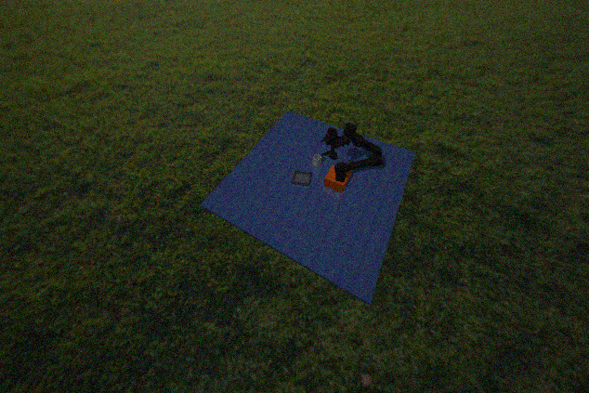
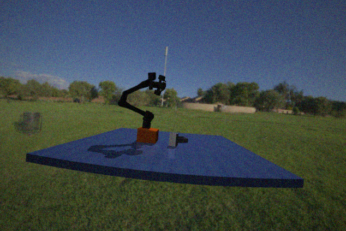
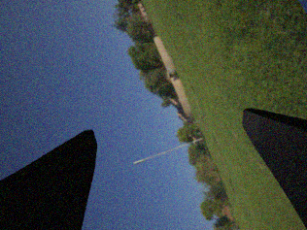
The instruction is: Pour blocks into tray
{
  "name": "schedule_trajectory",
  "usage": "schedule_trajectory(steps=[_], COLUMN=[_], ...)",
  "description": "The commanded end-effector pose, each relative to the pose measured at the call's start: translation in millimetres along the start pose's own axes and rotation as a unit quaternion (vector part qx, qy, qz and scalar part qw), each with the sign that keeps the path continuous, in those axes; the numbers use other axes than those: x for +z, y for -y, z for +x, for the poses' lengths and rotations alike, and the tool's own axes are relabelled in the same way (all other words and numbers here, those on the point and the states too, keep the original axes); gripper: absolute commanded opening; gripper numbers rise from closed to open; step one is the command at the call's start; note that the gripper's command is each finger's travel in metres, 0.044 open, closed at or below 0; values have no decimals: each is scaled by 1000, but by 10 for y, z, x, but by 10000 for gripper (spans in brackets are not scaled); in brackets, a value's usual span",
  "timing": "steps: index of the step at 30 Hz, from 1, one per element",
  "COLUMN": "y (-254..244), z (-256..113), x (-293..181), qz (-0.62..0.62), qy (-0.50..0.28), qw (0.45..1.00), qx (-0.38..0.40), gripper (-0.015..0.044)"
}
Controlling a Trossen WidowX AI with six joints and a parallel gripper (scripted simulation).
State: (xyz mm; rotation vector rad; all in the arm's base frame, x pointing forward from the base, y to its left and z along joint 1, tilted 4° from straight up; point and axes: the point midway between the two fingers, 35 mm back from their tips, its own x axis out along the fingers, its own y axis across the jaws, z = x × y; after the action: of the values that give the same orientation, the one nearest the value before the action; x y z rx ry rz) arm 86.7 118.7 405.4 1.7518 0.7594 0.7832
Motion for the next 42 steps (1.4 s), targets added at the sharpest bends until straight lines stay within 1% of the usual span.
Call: schedule_trajectory(steps=[1,2,6,11,20,26,31,37,42], y=[4,18,123,270,621,870,1091,1375,1630], z=[7,29,159,187,44,-187,-448,-822,-1164], x=[13,52,365,699,1443,1890,2211,2517,2695], qz=[-2,-7,-47,-120,-272,-352,-405,-450,-472], qy=[3,10,68,128,248,307,341,361,361], qw=[1000,1000,996,984,921,859,800,725,662], qx=[-1,-3,-21,-44,-129,-207,-281,-376,-457], gripper=[426,440,440,440,440,440,440,440,440])
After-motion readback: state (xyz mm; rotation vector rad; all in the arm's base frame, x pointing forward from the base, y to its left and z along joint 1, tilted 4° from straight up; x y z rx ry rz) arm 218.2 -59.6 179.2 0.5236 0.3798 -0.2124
